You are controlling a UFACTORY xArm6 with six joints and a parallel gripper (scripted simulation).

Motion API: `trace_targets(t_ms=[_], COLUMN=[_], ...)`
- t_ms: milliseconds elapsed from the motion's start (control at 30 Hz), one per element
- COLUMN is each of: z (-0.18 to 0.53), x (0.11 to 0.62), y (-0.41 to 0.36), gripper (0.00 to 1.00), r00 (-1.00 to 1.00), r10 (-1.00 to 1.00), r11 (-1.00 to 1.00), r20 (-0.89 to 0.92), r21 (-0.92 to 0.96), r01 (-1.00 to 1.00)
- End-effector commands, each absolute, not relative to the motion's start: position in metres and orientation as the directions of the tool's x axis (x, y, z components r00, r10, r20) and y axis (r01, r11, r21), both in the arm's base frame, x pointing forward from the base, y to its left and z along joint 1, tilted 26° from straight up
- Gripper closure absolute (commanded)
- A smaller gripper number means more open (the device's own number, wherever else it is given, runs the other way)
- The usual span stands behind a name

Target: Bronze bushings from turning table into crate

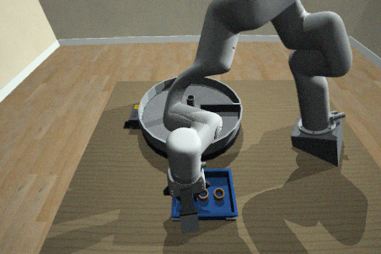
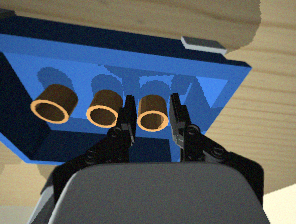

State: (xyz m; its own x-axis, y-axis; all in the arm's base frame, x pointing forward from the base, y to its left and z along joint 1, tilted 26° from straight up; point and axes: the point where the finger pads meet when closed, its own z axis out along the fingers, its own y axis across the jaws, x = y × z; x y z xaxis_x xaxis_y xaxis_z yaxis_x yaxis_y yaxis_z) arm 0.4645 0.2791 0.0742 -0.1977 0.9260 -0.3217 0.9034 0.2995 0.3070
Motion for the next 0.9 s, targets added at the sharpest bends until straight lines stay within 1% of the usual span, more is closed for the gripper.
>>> trace_targets(t_ms=[0, 633, 867], z=[0.076, 0.079, 0.092], x=[0.465, 0.464, 0.458], y=[0.28, 0.281, 0.284], gripper=[0.59, 0.59, 0.59], r00=[-0.198, -0.198, -0.198], r10=[0.927, 0.927, 0.927], r11=[0.3, 0.3, 0.3], r20=[-0.32, -0.32, -0.32], r21=[0.31, 0.31, 0.31], r01=[0.902, 0.902, 0.902])
